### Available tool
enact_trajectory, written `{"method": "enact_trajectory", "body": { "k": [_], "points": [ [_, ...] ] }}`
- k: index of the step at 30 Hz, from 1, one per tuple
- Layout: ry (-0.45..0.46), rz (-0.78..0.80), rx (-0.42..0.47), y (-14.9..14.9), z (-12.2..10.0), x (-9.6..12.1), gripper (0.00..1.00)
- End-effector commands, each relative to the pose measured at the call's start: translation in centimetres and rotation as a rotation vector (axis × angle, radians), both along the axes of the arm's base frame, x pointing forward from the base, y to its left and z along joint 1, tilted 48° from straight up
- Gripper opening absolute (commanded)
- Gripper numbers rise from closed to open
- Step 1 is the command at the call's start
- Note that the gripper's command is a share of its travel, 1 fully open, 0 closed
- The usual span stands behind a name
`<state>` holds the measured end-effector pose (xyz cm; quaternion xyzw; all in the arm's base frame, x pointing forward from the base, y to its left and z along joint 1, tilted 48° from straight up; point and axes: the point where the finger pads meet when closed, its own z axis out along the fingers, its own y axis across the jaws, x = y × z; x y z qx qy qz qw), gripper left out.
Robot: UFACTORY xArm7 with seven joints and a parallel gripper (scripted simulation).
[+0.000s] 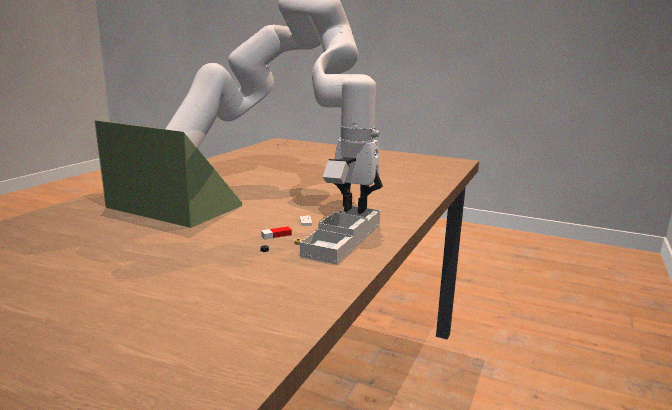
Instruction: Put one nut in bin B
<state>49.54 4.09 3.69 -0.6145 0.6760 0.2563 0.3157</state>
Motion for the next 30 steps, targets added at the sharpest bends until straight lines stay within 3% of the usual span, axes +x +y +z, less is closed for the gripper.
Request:
{"method": "enact_trajectory", "body": {
  "k": [1, 5, 12, 13, 30],
  "points": [
    [-0.002, -0.003, -0.002, -0.8, 0.6, 0.0, 0.30],
    [-0.002, -0.003, -0.002, -2.2, 1.9, -0.2, 0.30],
    [-0.002, -0.003, -0.002, -2.2, 1.9, -0.2, 0.30],
    [-0.002, -0.003, -0.002, -2.5, 2.2, -0.3, 1.00],
    [-0.002, -0.003, -0.002, -6.9, 6.2, -1.0, 1.00]
  ]
}}
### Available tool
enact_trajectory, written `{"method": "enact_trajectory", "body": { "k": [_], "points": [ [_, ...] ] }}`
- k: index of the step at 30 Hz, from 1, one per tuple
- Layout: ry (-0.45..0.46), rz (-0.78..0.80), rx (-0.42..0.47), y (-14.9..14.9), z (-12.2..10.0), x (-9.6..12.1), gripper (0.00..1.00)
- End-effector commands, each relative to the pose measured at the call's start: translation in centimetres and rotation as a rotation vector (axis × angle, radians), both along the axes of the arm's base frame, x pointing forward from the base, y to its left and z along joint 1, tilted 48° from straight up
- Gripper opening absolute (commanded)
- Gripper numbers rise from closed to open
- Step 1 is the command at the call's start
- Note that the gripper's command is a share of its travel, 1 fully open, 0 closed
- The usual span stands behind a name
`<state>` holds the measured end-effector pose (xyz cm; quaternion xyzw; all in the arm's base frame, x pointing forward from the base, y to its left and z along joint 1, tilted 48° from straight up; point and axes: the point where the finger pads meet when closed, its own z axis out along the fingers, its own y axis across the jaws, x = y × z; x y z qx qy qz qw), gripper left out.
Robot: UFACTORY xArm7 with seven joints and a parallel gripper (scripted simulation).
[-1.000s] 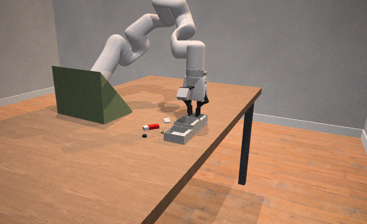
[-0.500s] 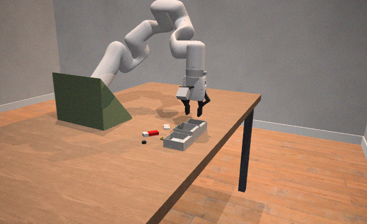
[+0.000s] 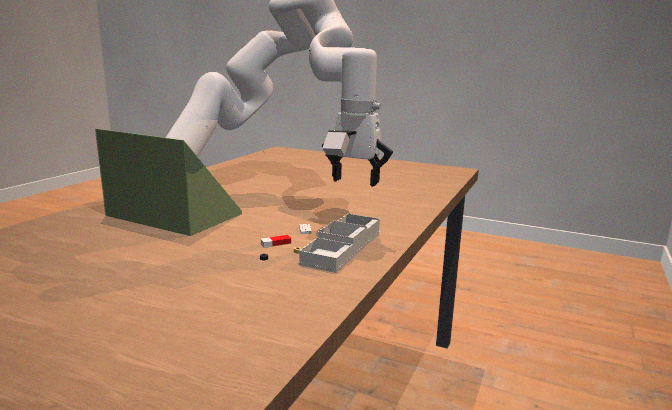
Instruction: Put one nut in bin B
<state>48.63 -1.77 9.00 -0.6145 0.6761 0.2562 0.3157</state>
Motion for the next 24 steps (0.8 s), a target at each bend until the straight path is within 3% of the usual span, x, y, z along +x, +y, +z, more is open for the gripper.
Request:
{"method": "enact_trajectory", "body": {
  "k": [1, 17, 24],
  "points": [
    [-0.003, -0.003, -0.002, -1.1, 0.9, -0.1, 1.00],
    [-0.002, -0.003, -0.002, -5.5, 4.9, -0.8, 1.00],
    [-0.002, -0.003, -0.002, -6.0, 5.4, -0.8, 1.00]
  ]
}}
